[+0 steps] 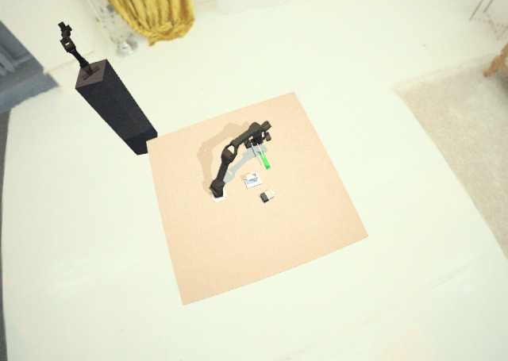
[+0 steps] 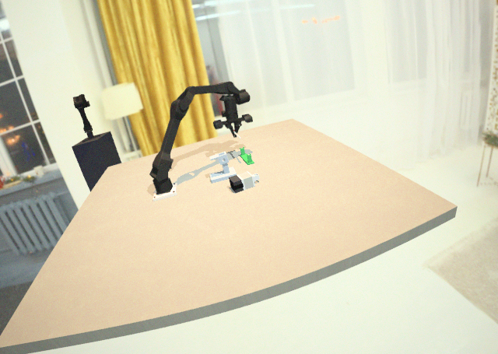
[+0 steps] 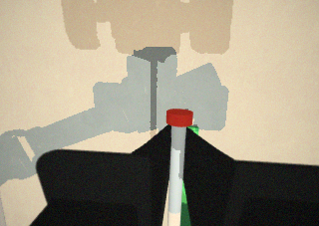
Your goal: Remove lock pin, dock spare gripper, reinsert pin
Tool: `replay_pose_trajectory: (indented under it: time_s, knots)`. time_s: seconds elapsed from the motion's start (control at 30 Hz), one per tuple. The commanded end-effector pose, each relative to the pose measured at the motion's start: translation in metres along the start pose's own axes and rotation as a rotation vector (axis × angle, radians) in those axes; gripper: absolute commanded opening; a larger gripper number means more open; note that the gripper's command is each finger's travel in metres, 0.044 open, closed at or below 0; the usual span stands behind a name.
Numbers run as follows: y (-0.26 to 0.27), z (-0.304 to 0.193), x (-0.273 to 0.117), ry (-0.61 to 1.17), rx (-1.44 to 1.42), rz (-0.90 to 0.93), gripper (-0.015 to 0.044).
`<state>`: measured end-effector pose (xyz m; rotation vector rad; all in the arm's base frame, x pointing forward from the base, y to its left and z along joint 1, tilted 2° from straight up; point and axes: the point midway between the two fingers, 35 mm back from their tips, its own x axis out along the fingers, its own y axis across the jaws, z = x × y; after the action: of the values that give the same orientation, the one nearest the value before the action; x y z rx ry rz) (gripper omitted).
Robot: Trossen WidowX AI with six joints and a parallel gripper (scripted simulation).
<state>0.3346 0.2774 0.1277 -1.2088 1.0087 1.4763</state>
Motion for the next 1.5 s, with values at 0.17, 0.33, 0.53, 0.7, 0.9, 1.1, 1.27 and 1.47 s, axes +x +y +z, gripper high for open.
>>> replay_pose_trajectory:
  time_s: [0.17,0.33,0.53,0.7,0.9,1.1,1.27,1.47]
  knots:
    - [-0.015,0.006,0.002,-0.001,-0.014,0.000,0.0000]
    - [-0.015,0.006,0.006,-0.001,-0.015,0.000,0.0000]
    - [-0.015,0.004,0.015,-0.001,-0.015,-0.001,0.0000]
    - [-0.016,0.003,0.023,0.000,-0.015,0.001,0.0000]
    - [-0.016,0.002,0.032,0.001,-0.015,0.002,0.0000]
    - [-0.017,0.001,0.041,0.001,-0.015,0.002,0.0000]
    - [-0.017,0.000,0.049,0.001,-0.015,0.002,0.0000]
    - [-0.017,-0.001,0.059,0.001,-0.015,0.003,0.0000]
